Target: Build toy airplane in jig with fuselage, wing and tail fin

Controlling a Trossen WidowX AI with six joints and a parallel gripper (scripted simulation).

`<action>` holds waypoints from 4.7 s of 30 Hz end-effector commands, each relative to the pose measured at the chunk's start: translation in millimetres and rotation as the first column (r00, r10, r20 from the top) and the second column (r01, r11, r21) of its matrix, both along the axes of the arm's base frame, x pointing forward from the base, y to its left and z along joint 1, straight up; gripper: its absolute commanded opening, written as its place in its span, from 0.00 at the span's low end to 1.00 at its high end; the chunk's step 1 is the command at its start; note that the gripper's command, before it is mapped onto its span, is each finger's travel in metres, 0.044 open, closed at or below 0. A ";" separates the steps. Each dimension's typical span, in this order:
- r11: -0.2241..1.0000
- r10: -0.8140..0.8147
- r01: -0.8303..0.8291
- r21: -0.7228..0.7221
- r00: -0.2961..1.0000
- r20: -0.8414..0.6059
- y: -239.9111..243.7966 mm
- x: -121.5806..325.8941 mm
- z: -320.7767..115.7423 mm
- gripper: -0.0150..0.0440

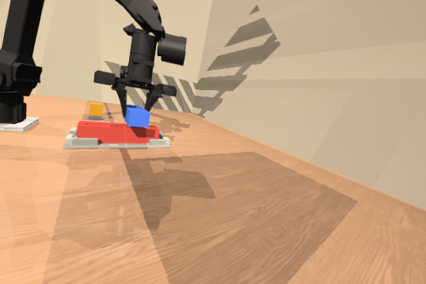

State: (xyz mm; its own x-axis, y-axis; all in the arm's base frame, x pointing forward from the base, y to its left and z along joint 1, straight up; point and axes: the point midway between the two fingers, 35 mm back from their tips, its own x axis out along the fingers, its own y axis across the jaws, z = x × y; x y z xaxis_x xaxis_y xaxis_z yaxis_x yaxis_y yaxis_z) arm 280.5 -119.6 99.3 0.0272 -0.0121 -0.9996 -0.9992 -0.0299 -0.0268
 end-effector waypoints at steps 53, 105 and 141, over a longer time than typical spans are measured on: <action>1.000 -0.014 0.014 0.004 1.000 -0.001 -0.9 0.6 80.8 1.00; 0.067 -0.997 0.996 0.052 0.069 -0.029 183.1 -27.6 78.3 1.00; 0.087 -0.995 0.996 0.032 0.088 -0.041 262.2 -95.1 -1.2 1.00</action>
State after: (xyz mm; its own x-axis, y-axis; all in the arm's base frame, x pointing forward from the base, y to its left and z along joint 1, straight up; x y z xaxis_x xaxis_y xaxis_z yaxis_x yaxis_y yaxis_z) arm 186.2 142.2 103.8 0.0237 0.0137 -0.9996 -0.1202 0.9927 0.0108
